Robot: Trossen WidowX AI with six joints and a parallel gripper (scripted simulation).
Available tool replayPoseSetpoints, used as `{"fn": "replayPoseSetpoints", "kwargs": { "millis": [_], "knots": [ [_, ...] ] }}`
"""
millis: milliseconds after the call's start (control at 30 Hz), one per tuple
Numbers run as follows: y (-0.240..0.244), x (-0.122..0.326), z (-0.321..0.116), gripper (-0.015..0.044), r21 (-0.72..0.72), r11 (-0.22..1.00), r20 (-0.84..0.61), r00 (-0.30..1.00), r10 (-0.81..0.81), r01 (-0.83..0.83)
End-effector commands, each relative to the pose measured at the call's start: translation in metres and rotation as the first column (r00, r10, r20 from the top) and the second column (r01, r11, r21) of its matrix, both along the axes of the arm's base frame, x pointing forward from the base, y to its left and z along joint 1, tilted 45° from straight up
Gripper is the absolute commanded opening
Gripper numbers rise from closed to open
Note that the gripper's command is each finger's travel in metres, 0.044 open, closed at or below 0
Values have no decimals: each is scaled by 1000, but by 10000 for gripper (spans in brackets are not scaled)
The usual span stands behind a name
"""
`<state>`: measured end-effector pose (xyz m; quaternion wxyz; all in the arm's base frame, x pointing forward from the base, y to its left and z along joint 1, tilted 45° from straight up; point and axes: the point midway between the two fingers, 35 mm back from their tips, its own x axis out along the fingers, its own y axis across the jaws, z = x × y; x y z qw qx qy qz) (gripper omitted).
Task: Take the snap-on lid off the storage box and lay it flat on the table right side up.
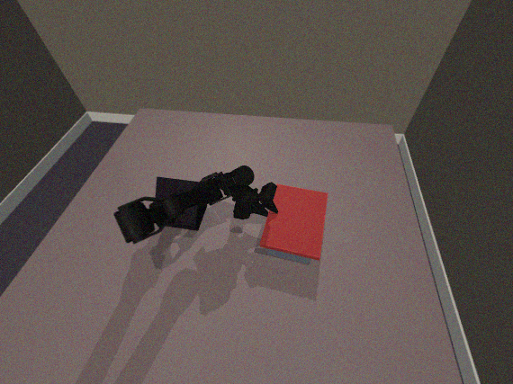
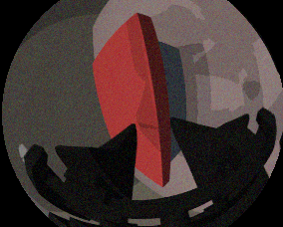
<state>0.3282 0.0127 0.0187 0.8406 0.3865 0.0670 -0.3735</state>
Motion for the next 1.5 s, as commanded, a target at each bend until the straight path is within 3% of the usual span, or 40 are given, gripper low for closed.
{"fn": "replayPoseSetpoints", "kwargs": {
  "millis": [0,233,400,1467],
  "knots": [
    [0,-1,-2,162,-2,1000,-9,1000,7,-7],
    [0,-1,-2,115,-2,1000,-9,1000,7,-7],
    [0,-1,-2,0,-2,1000,-9,1000,7,-7],
    [4,-2,4,0,-2,1000,-4,1000,0,0]
  ]
}}
